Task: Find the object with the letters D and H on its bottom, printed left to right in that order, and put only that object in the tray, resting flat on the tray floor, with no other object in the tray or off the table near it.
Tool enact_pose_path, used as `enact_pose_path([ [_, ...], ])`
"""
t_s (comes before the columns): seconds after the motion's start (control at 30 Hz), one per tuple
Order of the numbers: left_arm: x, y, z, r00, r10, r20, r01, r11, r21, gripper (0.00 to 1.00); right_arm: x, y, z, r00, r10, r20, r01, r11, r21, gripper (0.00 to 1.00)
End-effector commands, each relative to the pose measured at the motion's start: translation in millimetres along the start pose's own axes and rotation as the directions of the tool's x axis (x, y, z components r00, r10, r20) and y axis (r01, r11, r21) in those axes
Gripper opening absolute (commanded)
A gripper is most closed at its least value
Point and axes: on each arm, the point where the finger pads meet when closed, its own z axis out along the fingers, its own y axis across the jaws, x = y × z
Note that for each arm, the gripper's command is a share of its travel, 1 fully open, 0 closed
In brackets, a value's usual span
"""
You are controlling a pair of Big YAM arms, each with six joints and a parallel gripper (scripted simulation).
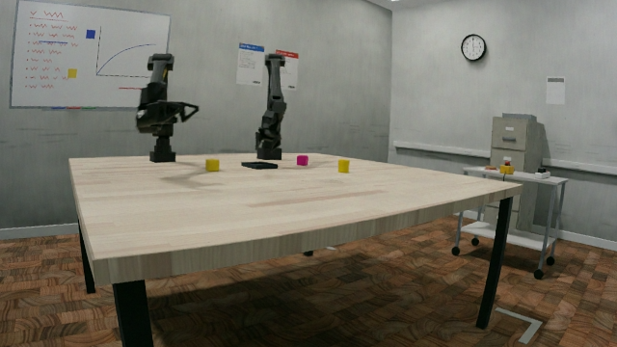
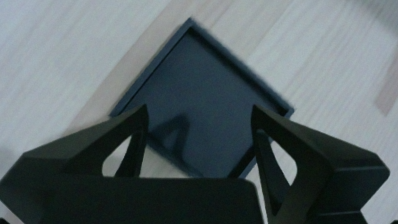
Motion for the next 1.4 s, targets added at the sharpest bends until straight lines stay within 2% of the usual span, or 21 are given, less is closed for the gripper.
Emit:
enact_pose_path([
  [0.0,21.6,62.6,-39.2,0.982,0.135,-0.129,-0.148,0.984,-0.1,0.7,-18.9,76.1,60.8,1.0,-0.002,-0.007,0.002,0.999,-0.034,1.0],
  [0.3,103.5,122.2,-100.4,0.913,0.126,-0.387,-0.196,0.969,-0.148,0.7,-23.4,217.4,122.6,0.998,0.046,-0.038,-0.05,0.994,-0.1,1.0],
  [0.37,103.5,122.2,-100.4,0.913,0.126,-0.387,-0.196,0.969,-0.148,0.7,-23.4,217.4,122.6,0.998,0.046,-0.038,-0.05,0.994,-0.1,1.0],
  [0.43,122.5,128.6,-111.1,0.892,0.113,-0.437,-0.191,0.972,-0.138,0.7,-29.5,282.6,139.3,0.997,0.054,-0.049,-0.06,0.989,-0.133,1.0],
  [0.53,152.6,127.1,-122.8,0.864,0.093,-0.495,-0.172,0.978,-0.115,0.7,-29.7,325.7,143.9,0.996,0.062,-0.065,-0.071,0.986,-0.15,1.0],
  [0.7,169.7,129.7,-135.5,0.846,0.064,-0.529,-0.146,0.983,-0.114,0.7,-29.1,407.8,143.5,0.993,0.071,-0.098,-0.089,0.976,-0.198,1.0],
  [0.87,175.7,130.3,-135.2,0.84,0.052,-0.54,-0.131,0.985,-0.109,0.7,-22.7,487.0,128.5,0.987,0.07,-0.146,-0.104,0.965,-0.241,1.0],
  [0.93,175.7,130.3,-135.2,0.84,0.052,-0.54,-0.131,0.985,-0.109,0.7,-22.7,487.0,128.5,0.987,0.07,-0.146,-0.104,0.965,-0.241,1.0],
  [1.0,175.8,130.0,-135.3,0.839,0.053,-0.541,-0.131,0.985,-0.108,0.7,-20.5,542.8,106.1,0.982,0.056,-0.181,-0.104,0.958,-0.268,1.0],
  [1.37,187.5,136.6,-116.6,0.838,0.05,-0.544,-0.126,0.986,-0.105,0.7,-6.8,672.5,12.7,0.962,-0.016,-0.273,-0.087,0.927,-0.364,1.0],
])
